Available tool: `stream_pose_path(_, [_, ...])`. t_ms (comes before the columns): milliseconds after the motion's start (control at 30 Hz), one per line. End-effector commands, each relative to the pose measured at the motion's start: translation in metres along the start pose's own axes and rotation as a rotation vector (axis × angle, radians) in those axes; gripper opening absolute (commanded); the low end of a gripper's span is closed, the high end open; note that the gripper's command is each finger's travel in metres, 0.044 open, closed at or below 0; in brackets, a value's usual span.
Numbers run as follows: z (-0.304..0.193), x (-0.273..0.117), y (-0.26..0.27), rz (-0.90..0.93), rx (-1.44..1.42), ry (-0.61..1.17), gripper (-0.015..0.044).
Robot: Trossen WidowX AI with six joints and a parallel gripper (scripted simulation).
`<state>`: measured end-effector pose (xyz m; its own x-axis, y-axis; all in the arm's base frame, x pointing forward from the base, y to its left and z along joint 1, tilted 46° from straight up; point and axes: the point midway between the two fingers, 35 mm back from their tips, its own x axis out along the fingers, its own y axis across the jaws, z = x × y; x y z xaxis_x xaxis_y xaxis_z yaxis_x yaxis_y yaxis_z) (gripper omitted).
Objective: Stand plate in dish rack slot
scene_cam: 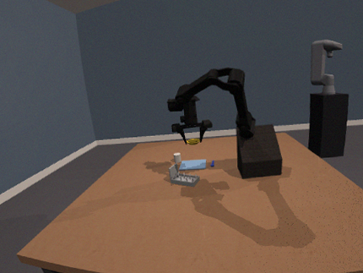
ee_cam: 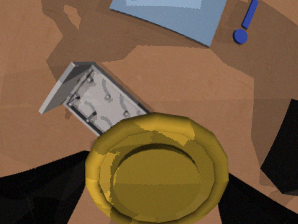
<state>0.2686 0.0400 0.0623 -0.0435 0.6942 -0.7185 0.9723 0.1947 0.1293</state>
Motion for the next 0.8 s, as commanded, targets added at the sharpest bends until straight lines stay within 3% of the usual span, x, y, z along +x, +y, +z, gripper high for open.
stream_pose_path(0, [-0.018, 0.001, -0.005, 0.000, 0.146, 0.009, 0.0000])
stream_pose_path(400, [-0.062, 0.005, -0.021, -0.009, 0.550, 0.025, 0.0000])
stream_pose_path(767, [-0.060, 0.014, -0.025, -0.034, 0.548, -0.029, 0.0000])
